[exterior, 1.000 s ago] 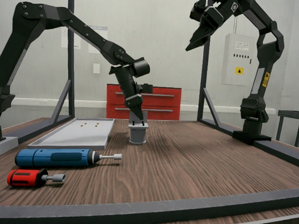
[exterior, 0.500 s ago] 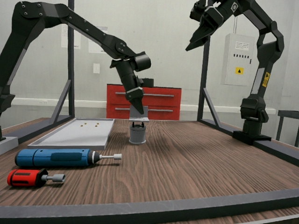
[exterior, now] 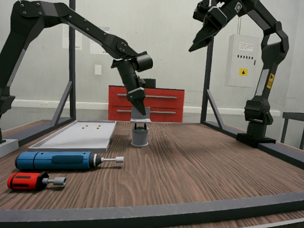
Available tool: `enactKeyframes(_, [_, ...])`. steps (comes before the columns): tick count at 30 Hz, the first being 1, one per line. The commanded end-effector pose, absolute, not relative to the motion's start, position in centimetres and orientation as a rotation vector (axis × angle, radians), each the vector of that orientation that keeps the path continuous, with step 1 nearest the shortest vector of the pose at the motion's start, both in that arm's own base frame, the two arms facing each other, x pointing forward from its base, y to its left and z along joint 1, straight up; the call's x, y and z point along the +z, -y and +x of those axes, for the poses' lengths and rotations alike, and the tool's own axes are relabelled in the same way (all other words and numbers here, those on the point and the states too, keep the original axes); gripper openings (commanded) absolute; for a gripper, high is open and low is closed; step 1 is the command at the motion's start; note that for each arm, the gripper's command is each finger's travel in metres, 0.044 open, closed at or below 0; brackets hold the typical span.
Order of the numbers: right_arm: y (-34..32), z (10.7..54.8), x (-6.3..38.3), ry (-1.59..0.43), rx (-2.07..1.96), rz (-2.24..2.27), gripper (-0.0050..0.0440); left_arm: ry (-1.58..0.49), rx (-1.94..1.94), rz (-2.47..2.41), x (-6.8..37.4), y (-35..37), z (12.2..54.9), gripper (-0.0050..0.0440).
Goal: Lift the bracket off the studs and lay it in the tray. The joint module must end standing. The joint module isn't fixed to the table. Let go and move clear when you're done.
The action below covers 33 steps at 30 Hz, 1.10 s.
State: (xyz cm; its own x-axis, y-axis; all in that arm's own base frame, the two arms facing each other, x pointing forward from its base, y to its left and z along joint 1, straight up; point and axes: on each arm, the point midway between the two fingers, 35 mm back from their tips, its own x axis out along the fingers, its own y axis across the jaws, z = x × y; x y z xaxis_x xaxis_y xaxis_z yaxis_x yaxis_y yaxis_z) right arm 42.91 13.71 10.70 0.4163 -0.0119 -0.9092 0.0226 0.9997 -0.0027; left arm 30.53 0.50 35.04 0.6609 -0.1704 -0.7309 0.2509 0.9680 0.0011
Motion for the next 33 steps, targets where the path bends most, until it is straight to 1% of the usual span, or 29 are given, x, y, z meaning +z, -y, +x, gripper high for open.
enactKeyframes(1, [-13.7, 43.0, 12.6, -1.097, -0.012, 0.026, -0.005, -0.799, -0.237, 0.109, 35.6, -0.5, 30.4, 0.044])
enactKeyframes(14, [-13.8, 43.2, 15.5, -1.083, -0.009, 0.031, -0.005, -0.799, -0.237, 0.109, 35.6, -0.5, 30.4, 0.044])
enactKeyframes(21, [-14.3, 42.7, 15.3, -1.09, -0.002, 0.03, -0.005, -0.808, -0.238, 0.107, 35.2, -0.5, 30.7, 0.044])
enactKeyframes(26, [-17.4, 40.3, 15.0, -1.084, 0.051, 0.024, -0.005, -0.793, -0.228, 0.109, 33.9, 0.0, 32.8, 0.044])
enactKeyframes(28, [-19.3, 38.2, 14.6, -1.083, 0.074, 0.021, -0.005, -0.768, -0.22, 0.112, 32.8, 0.7, 34.7, 0.044])
enactKeyframes(32, [-22.6, 32.7, 12.6, -1.101, 0.089, 0.019, -0.005, -0.802, -0.208, 0.1, 28.2, 3.1, 37.4, 0.044])
enactKeyframes(33, [-22.6, 32.7, 12.6, -1.101, 0.089, 0.019, -0.005, -0.802, -0.208, 0.1, 28.2, 3.1, 37.4, 0.044])
